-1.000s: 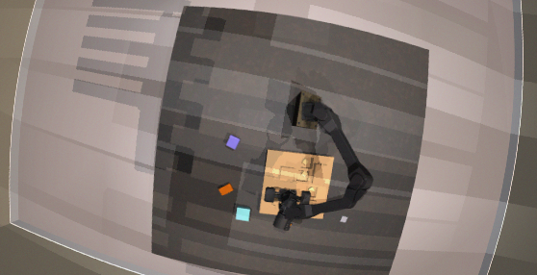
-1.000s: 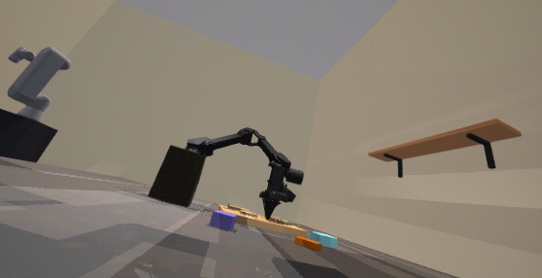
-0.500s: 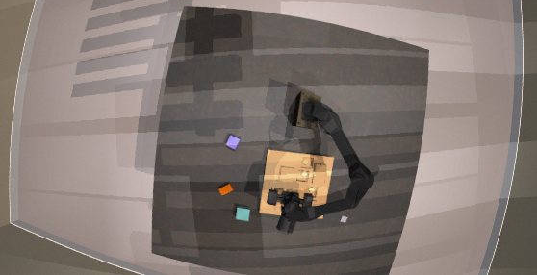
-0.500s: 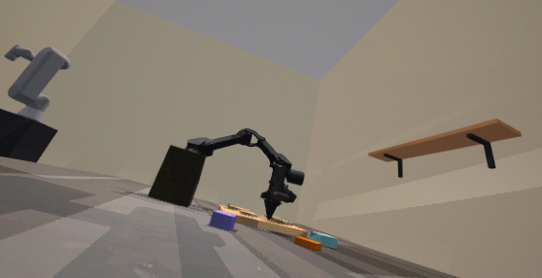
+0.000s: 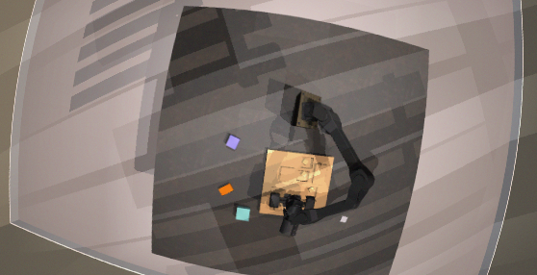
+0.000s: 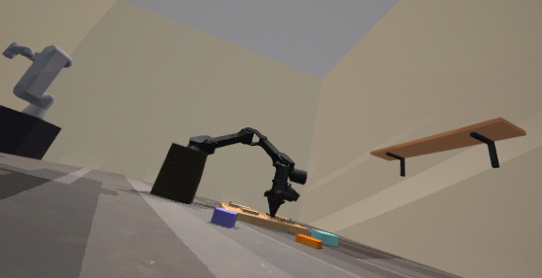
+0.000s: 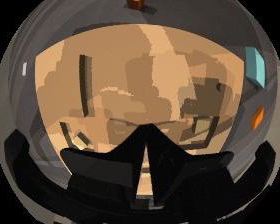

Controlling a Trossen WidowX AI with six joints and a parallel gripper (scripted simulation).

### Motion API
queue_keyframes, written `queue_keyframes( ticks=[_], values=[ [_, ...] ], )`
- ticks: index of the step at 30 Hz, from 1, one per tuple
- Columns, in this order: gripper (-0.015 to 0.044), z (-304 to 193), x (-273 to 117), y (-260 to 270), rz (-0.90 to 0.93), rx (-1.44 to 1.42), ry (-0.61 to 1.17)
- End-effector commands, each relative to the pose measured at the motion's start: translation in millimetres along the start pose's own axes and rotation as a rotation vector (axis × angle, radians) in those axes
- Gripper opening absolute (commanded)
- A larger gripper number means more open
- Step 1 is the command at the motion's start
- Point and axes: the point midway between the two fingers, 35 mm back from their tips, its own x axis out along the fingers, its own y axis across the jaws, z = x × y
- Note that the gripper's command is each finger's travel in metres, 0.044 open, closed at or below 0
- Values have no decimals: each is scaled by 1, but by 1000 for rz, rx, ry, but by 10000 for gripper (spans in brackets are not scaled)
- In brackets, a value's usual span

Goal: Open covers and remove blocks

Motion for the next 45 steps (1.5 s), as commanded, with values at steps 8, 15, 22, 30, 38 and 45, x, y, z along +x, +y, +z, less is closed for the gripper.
queue_keyframes(
  ticks=[8,15,22,30,38,45],
  values=[
    [0,13,0,9,6,1,-3],
    [0,14,-7,9,5,1,-3],
    [0,15,-16,9,4,1,-3],
    [0,15,-27,9,3,1,-3],
    [0,15,-37,9,3,1,-3],
    [0,15,-47,9,3,1,-3]
  ],
)
